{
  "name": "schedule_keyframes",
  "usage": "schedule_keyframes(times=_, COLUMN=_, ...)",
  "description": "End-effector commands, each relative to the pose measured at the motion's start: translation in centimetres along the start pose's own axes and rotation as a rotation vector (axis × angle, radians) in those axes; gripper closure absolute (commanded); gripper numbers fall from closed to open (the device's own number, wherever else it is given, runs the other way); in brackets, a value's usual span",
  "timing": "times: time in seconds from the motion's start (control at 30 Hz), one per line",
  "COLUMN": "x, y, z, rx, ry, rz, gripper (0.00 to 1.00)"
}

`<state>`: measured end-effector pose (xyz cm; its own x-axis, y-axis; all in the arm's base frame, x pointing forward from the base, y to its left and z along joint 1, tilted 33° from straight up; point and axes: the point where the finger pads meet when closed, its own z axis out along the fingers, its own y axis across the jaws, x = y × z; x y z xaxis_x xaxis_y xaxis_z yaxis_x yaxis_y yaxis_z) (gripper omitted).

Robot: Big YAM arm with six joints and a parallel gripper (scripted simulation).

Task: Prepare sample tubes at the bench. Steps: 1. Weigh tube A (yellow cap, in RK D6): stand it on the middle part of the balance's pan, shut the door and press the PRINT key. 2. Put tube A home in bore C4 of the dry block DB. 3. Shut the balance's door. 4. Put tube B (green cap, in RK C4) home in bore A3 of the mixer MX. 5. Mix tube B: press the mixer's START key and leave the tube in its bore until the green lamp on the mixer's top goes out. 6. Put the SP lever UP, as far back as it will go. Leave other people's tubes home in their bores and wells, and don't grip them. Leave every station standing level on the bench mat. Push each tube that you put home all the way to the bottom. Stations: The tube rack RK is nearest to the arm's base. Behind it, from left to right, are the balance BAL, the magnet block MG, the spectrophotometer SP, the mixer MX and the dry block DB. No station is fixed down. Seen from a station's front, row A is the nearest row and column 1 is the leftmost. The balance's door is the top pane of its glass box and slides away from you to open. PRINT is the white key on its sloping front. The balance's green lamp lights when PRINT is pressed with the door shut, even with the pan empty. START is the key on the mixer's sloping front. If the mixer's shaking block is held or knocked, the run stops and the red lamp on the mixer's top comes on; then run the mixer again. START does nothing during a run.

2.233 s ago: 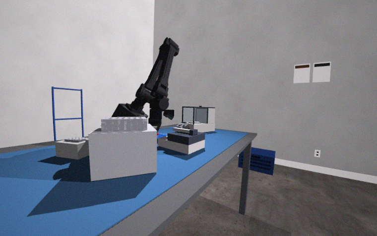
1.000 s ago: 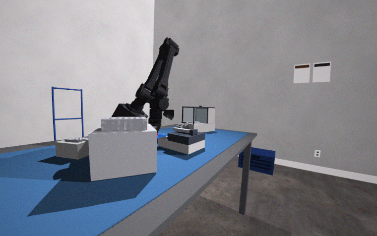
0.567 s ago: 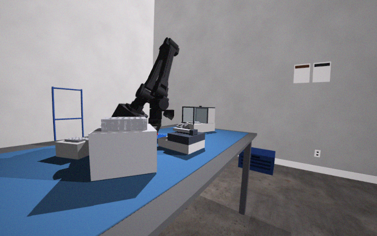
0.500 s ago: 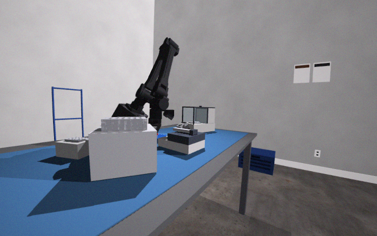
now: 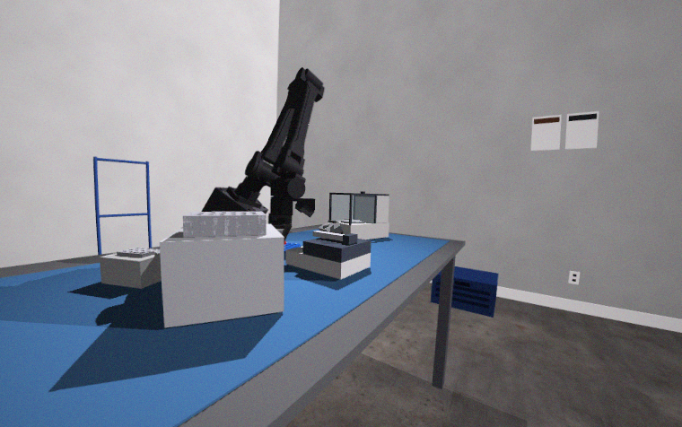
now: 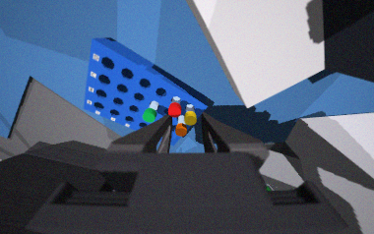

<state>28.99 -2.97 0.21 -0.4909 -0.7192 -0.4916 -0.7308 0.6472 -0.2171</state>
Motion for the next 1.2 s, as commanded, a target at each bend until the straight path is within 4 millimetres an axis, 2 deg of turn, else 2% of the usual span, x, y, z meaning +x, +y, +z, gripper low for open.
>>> schedule_keyframes(times=0.0, x=-0.4, y=-0.6, z=-0.1, rx=0.016, ry=-0.010, rz=-0.002, gripper=0.64)
schedule_keyframes(times=0.2, x=-0.4, y=-0.6, z=-0.1, rx=0.016, ry=-0.010, rz=-0.002, gripper=0.64)
schedule_keyframes(times=0.47, x=-0.7, y=-1.5, z=-2.0, rx=0.035, ry=-0.015, rz=-0.009, gripper=0.64)
schedule_keyframes(times=0.57, x=-0.7, y=-1.6, z=-2.2, rx=0.036, ry=-0.015, rz=-0.010, gripper=0.64)
schedule_keyframes(times=0.6, x=-0.3, y=-0.9, z=-2.2, rx=0.025, ry=-0.010, rz=-0.004, gripper=0.64)
schedule_keyframes(times=0.73, x=-0.7, y=-1.7, z=-3.1, rx=0.038, ry=-0.016, rz=-0.011, gripper=0.64)
schedule_keyframes(times=1.07, x=-0.8, y=-1.8, z=-4.9, rx=0.041, ry=-0.016, rz=-0.013, gripper=0.64)
schedule_keyframes(times=1.13, x=-0.8, y=-1.8, z=-4.9, rx=0.041, ry=-0.016, rz=-0.013, gripper=0.64)
schedule_keyframes(times=1.17, x=-0.3, y=-0.9, z=-4.7, rx=0.026, ry=-0.010, rz=-0.005, gripper=0.64)
